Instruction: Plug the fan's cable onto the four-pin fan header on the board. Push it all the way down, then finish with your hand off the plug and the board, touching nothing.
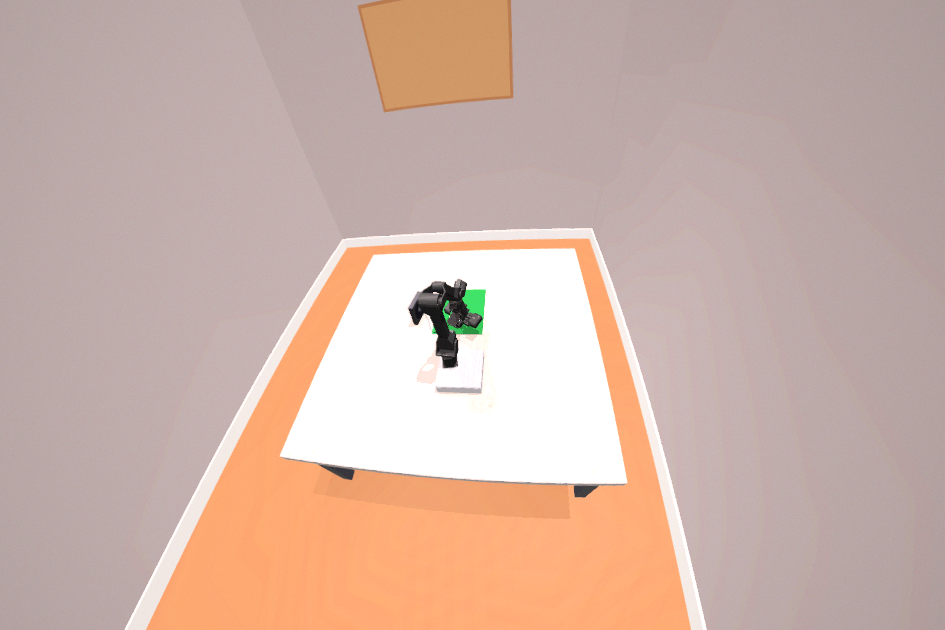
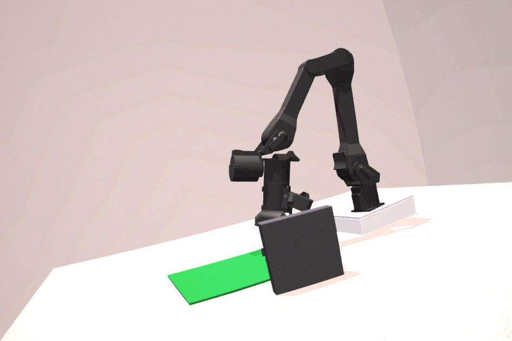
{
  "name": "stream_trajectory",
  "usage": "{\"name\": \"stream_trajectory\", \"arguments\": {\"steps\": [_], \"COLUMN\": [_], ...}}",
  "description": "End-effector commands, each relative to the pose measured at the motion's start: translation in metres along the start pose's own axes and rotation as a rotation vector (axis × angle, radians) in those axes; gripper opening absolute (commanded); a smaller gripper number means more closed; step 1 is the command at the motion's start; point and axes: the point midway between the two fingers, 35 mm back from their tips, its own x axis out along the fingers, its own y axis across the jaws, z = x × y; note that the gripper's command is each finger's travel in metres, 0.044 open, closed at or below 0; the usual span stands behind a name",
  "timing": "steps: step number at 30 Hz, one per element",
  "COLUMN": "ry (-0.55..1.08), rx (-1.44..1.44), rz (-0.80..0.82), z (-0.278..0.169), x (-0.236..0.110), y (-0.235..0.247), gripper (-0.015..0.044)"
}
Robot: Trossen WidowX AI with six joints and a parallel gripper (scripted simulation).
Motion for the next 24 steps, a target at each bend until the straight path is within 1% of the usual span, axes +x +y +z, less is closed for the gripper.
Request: {"name": "stream_trajectory", "arguments": {"steps": [1,8,9,24], "ry": [0.000,0.000,0.000,-0.001], "rx": [0.000,0.000,0.000,0.002], "rz": [0.000,0.000,0.000,0.004], "z": [0.000,0.000,0.000,-0.013], "x": [0.000,0.000,0.000,-0.042], "y": [0.000,0.000,0.000,-0.001], "gripper": [0.0065,0.0019,0.0000,0.0000]}}
